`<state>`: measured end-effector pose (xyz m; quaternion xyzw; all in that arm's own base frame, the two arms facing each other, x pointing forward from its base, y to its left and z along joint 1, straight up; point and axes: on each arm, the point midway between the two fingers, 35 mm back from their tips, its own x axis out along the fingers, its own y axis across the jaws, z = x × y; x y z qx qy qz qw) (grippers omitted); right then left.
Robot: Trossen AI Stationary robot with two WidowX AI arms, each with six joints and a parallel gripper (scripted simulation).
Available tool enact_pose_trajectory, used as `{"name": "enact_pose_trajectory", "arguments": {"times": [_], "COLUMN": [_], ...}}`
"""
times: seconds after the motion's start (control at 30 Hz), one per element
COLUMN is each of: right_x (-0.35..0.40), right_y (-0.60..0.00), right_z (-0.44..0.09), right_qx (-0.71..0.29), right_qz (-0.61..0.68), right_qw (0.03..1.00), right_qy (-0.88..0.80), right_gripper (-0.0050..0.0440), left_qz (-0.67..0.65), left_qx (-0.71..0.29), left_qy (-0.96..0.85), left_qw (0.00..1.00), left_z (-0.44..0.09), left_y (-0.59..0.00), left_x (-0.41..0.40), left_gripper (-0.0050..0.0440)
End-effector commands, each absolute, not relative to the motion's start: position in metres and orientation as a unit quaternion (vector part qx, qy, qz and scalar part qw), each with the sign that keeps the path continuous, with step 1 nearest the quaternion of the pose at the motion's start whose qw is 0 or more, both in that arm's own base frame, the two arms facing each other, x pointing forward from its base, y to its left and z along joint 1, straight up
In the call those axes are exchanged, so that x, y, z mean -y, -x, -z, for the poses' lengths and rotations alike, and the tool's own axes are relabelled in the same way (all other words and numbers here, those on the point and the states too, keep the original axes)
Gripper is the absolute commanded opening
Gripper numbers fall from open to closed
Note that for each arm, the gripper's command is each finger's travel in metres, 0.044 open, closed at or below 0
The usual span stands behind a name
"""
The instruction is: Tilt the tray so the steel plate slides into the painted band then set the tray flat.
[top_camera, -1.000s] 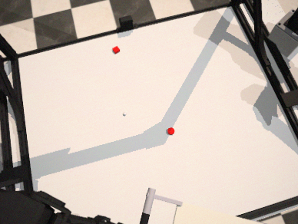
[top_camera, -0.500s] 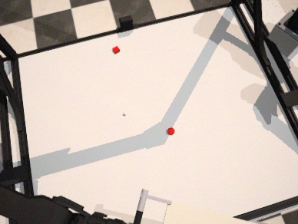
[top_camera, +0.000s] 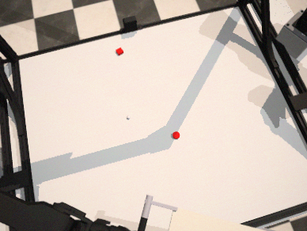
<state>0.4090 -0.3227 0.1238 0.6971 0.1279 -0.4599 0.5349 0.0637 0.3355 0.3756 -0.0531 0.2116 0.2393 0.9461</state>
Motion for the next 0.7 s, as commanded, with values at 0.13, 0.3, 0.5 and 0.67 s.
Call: {"name": "enact_pose_trajectory", "arguments": {"times": [0.13, 0.3, 0.5, 0.67], "right_x": [0.326, 0.326, 0.326, 0.327], "right_y": [-0.412, -0.412, -0.413, -0.414], "right_z": [-0.152, -0.155, -0.159, -0.162], "right_qx": [-0.109, -0.108, -0.106, -0.104], "right_qz": [0.447, 0.446, 0.444, 0.443], "right_qw": [0.548, 0.549, 0.550, 0.551], "right_qy": [-0.699, -0.699, -0.699, -0.699], "right_gripper": [0.0000, 0.0000, 0.0000, 0.0000], "left_qz": [-0.239, -0.239, -0.239, -0.239], "left_qx": [-0.211, -0.211, -0.211, -0.211], "left_qy": [0.053, 0.053, 0.053, 0.053], "left_qw": [0.946, 0.946, 0.946, 0.946], "left_z": [-0.376, -0.376, -0.376, -0.376], "left_y": [-0.064, -0.064, -0.064, -0.064], "left_x": [-0.335, -0.335, -0.335, -0.335], "left_gripper": [0.0440, 0.0440, 0.0440, 0.0440]}}
